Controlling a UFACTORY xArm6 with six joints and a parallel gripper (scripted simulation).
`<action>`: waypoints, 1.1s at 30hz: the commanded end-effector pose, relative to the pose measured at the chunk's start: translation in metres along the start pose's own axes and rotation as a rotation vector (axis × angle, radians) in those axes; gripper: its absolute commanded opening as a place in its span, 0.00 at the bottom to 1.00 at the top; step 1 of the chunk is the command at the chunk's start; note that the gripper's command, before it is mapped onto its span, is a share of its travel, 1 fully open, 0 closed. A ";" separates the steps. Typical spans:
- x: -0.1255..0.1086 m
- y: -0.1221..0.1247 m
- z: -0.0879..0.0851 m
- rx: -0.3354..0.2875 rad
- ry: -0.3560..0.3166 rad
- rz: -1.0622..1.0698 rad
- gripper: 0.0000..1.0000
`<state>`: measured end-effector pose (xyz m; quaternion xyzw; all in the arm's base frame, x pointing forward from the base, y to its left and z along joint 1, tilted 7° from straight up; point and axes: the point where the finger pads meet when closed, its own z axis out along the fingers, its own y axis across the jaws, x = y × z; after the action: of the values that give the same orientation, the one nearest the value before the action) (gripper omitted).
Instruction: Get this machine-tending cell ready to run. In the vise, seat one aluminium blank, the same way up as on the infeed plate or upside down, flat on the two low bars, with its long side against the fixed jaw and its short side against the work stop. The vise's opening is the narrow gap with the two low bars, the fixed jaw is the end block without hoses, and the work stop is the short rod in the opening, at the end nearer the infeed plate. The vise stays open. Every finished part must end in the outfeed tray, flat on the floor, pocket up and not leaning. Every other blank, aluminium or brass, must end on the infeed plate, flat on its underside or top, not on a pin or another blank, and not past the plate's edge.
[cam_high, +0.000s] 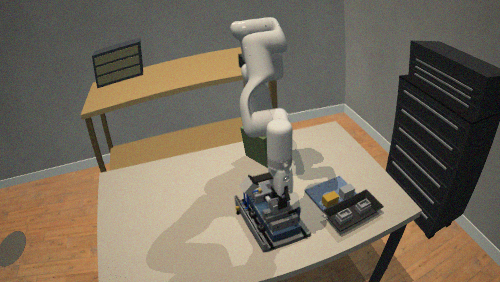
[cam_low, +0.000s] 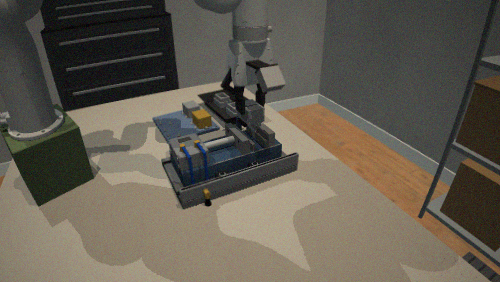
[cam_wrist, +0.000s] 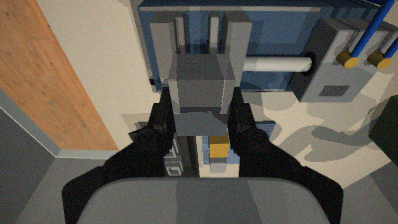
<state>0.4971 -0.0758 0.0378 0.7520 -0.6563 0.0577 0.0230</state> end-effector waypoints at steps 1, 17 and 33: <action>0.000 -0.002 -0.001 0.004 0.001 0.000 0.00; 0.000 -0.002 0.005 0.004 0.001 -0.001 0.00; 0.000 -0.002 0.015 0.004 0.001 -0.001 0.00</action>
<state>0.4979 -0.0771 0.0230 0.7523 -0.6559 0.0578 0.0230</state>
